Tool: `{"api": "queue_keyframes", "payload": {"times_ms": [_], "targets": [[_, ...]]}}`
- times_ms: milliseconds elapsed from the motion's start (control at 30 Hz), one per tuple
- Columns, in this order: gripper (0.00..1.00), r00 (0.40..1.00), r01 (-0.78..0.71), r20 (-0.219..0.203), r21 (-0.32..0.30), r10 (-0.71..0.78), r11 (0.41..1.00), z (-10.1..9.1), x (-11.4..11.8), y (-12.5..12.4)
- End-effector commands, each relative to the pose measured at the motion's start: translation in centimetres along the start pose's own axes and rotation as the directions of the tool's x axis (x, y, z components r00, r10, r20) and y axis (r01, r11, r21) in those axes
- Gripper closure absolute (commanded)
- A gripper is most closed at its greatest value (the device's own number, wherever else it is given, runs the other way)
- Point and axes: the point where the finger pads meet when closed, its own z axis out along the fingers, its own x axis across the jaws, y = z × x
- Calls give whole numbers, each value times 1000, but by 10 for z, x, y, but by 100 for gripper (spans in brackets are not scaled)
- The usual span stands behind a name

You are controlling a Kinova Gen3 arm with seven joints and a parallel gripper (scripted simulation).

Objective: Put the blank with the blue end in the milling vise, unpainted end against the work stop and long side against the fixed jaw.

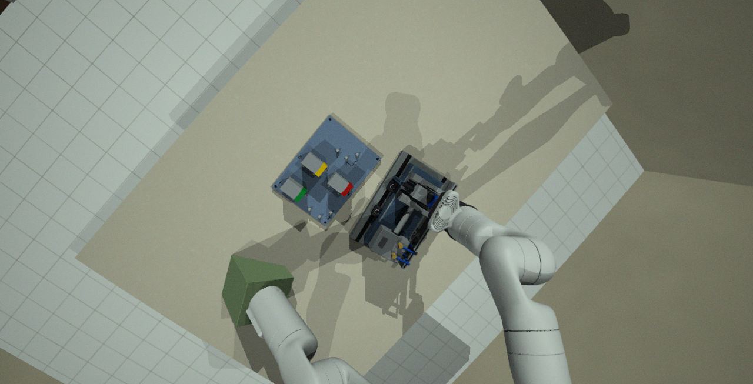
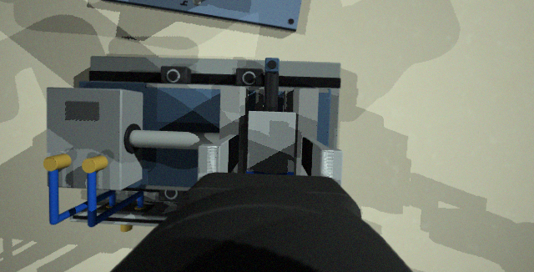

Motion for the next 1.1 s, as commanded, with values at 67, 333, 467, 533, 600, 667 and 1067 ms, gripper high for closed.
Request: {"api": "queue_keyframes", "payload": {"times_ms": [67,333,467,533,600,667,1067], "targets": [[0,1000,0,-2,0,0,1000,-1,1,0],[0,1000,0,-2,0,0,1000,-3,1,0],[0,1000,0,-2,0,0,1000,-4,1,0],[0,1000,0,-2,0,0,1000,-4,1,0],[0,1000,0,-2,0,0,1000,-4,1,0],[0,1000,0,-2,0,0,1000,-4,1,0],[0,1000,0,-2,0,0,1000,-6,1,0]]}}
